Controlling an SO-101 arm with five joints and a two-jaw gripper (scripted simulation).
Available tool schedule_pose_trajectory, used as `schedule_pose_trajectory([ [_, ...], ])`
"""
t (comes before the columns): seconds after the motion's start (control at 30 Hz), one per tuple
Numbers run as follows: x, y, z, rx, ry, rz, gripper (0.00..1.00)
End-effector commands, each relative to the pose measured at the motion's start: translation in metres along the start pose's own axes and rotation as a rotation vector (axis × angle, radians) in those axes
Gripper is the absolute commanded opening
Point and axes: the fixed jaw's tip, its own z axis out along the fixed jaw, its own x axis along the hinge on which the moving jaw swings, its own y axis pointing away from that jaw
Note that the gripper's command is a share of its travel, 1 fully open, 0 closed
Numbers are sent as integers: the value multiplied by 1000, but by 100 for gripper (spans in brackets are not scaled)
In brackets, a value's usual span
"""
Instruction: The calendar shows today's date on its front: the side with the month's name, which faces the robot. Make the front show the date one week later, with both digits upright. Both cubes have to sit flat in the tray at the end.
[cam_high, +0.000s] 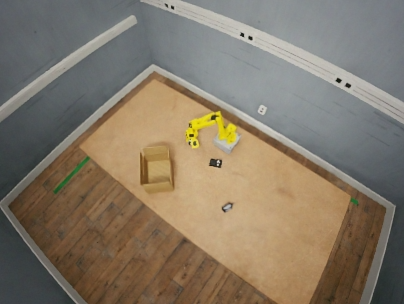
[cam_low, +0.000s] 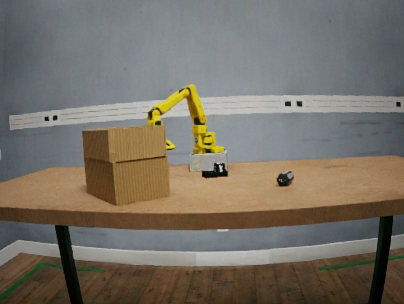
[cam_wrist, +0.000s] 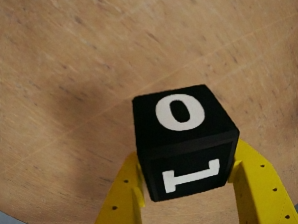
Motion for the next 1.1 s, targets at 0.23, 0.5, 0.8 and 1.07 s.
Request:
schedule_pose_trajectory([
  [0.23, 1, 3, 7, -16, -6, 8, 0],
  [0.5, 1, 4, 11, -16, -6, 8, 0],
  [0.8, 1, 4, 13, -16, -6, 8, 0],
  [1.07, 1, 4, 17, -16, -6, 8, 0],
])
